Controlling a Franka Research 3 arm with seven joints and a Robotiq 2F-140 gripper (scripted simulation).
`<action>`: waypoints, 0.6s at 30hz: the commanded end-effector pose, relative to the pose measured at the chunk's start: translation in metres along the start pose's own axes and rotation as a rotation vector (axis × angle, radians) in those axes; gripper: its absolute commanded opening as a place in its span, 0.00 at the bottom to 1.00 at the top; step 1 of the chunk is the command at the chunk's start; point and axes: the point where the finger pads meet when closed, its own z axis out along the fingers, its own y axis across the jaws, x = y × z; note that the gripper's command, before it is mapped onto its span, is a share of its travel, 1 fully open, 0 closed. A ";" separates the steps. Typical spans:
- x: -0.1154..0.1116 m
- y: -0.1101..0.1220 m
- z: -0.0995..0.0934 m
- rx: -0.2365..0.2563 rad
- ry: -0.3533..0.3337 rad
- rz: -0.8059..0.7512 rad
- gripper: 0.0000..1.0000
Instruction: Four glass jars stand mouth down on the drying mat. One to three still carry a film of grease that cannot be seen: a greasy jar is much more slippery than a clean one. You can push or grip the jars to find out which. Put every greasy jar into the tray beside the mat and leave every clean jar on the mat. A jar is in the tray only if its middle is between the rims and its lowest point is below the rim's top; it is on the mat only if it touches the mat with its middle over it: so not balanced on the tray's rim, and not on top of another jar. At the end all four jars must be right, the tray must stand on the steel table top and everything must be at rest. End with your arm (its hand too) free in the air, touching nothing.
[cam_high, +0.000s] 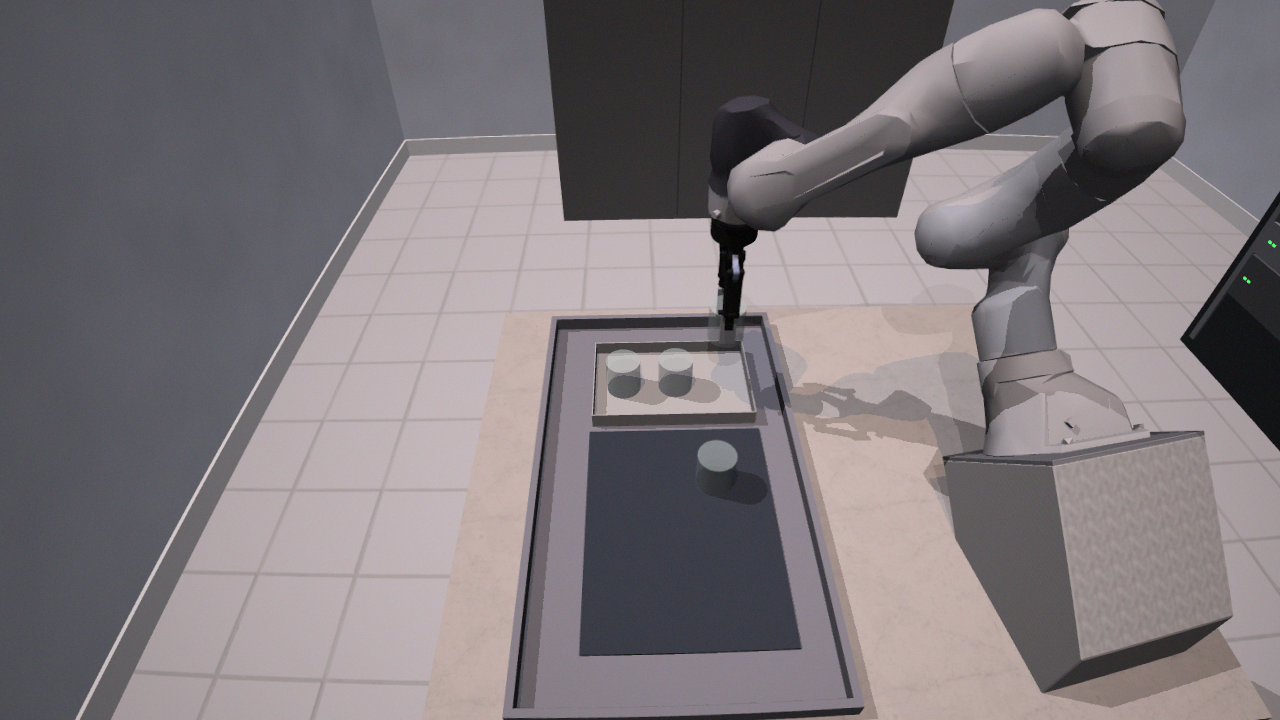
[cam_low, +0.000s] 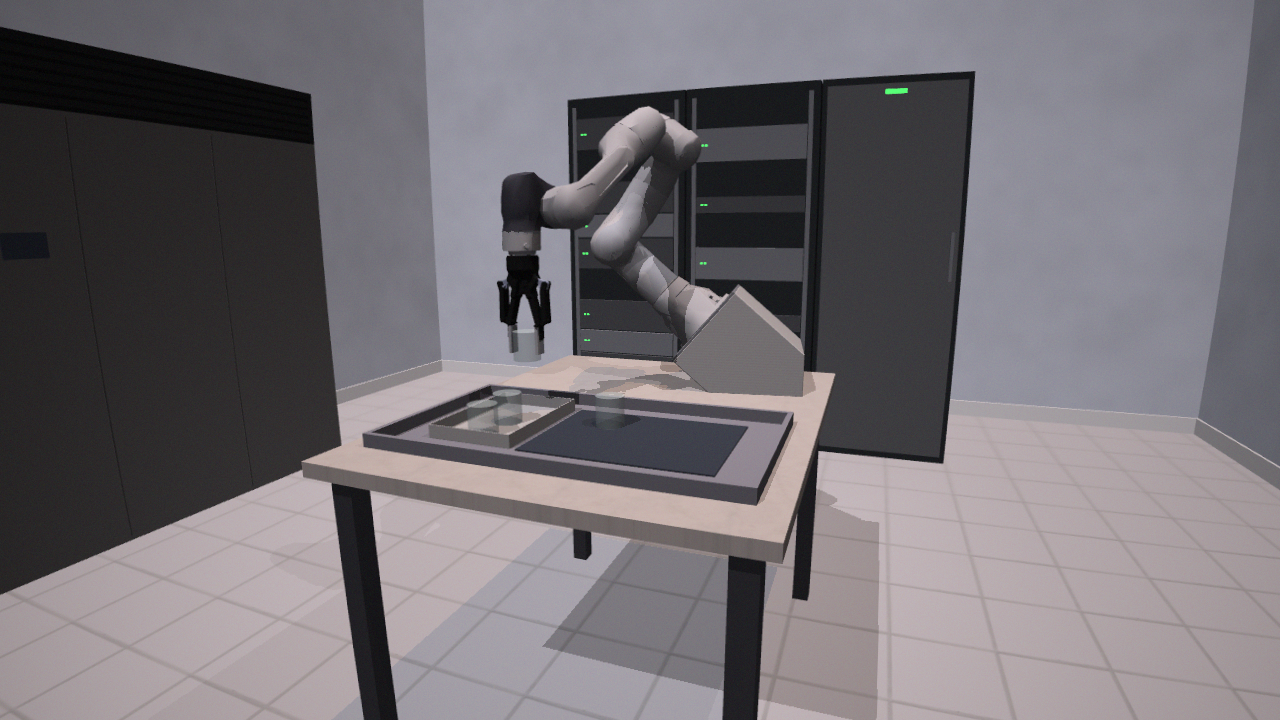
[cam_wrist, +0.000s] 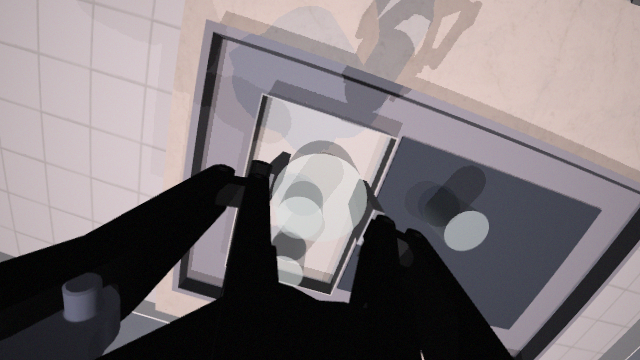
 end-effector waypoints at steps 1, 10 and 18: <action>-0.001 -0.004 -0.001 0.008 -0.004 -0.035 0.00; -0.001 -0.004 0.012 0.008 -0.004 -0.035 0.00; -0.001 -0.004 0.033 0.008 -0.004 -0.035 0.00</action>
